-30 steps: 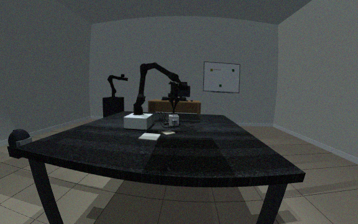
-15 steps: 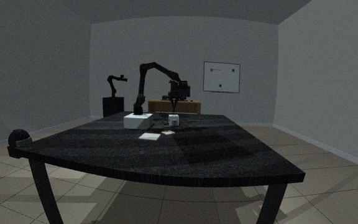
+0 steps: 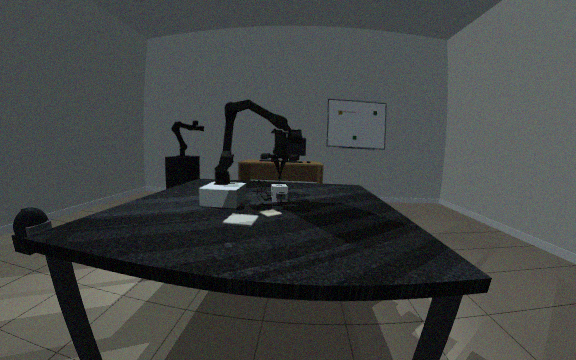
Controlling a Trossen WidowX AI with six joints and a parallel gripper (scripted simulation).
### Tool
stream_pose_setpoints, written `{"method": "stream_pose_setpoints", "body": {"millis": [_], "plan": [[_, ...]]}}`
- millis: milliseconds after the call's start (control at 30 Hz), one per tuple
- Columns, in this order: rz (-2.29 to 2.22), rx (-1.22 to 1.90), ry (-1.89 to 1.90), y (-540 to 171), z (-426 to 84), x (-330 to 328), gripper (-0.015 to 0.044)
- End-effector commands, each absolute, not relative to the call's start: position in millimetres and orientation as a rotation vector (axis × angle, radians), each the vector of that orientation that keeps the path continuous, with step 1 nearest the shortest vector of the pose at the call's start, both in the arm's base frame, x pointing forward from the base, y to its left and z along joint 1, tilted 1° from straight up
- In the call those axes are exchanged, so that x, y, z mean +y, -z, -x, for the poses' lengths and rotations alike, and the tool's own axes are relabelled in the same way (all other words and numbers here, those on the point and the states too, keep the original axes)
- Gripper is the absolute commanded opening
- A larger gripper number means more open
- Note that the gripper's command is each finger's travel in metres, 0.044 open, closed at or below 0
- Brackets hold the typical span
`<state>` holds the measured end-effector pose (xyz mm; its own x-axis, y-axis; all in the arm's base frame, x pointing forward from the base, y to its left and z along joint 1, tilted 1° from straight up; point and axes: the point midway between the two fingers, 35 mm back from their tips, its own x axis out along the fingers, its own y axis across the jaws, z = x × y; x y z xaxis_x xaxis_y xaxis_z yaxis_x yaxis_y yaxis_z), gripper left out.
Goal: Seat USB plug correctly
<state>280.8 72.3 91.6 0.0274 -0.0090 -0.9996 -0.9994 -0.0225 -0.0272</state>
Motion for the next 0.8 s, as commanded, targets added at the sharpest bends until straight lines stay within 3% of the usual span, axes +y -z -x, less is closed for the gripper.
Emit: {"method": "stream_pose_setpoints", "body": {"millis": [0,767], "plan": [[1.182,1.226,-1.14,-90.9,-280.5,72.2,0.0],[0.723,1.434,-0.69,-91.0,-280.5,72.2,0.0]]}}
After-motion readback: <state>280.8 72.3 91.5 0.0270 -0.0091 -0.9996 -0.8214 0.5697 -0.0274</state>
